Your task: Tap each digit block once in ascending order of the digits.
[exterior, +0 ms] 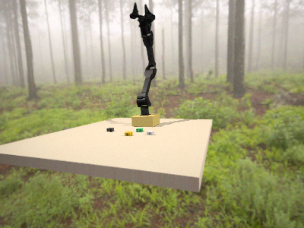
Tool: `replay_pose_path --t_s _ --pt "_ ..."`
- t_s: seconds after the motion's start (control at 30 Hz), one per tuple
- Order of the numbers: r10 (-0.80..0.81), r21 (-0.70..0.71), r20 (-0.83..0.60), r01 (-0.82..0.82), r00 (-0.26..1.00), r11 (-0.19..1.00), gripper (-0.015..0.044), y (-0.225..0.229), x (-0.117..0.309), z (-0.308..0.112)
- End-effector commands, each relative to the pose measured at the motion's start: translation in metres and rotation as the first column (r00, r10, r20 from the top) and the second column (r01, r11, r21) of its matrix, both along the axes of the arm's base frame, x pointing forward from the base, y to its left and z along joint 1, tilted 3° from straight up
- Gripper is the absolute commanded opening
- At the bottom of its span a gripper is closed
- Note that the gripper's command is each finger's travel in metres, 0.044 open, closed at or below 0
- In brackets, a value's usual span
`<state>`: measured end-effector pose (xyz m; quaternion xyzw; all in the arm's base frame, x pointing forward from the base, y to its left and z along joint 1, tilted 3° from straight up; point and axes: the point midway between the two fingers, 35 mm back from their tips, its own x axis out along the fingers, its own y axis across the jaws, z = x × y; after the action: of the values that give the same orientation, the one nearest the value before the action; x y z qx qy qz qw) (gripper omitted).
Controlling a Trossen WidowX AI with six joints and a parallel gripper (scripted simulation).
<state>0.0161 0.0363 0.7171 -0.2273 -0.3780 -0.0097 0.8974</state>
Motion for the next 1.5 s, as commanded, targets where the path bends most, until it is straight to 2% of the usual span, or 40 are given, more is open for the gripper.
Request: replay_pose_path --t_s 0.0,0.07,0.13,0.27,0.4,0.6,0.8,0.97,1.1,1.23,1.33,1.4,1.47 --pt "-0.003 0.001 -0.007 0.003 1.0 1.0 0.04 -0.001 0.003 -0.001" --pt "-0.028 0.01 -0.067 0.029 0.997 1.0 0.04 -0.007 0.03 -0.008" --pt "-0.073 0.021 -0.181 0.079 0.981 0.997 0.04 -0.019 0.078 -0.024" --pt "-0.114 0.025 -0.29 0.127 0.95 0.992 0.04 -0.032 0.121 -0.045" --pt "-0.162 0.024 -0.452 0.193 0.877 0.981 0.04 -0.054 0.181 -0.084" --pt "-0.167 0.035 -0.713 0.273 0.681 0.961 0.04 -0.088 0.264 -0.171" --pt "-0.137 0.016 -0.904 0.353 0.406 0.935 0.04 -0.12 0.318 -0.275" --pt "-0.082 -0.023 -0.989 0.413 0.124 0.911 0.04 -0.143 0.336 -0.373" --pt "-0.016 -0.071 -0.992 0.448 -0.125 0.891 0.04 -0.156 0.332 -0.454" --pt "0.066 -0.129 -0.922 0.465 -0.381 0.876 0.04 -0.164 0.309 -0.534" --pt "0.135 -0.176 -0.816 0.463 -0.562 0.869 0.04 -0.164 0.279 -0.589" --pt "0.162 -0.194 -0.761 0.458 -0.629 0.868 0.04 -0.163 0.264 -0.608" --pt "0.168 -0.198 -0.746 0.456 -0.644 0.868 0.04 -0.162 0.261 -0.613"
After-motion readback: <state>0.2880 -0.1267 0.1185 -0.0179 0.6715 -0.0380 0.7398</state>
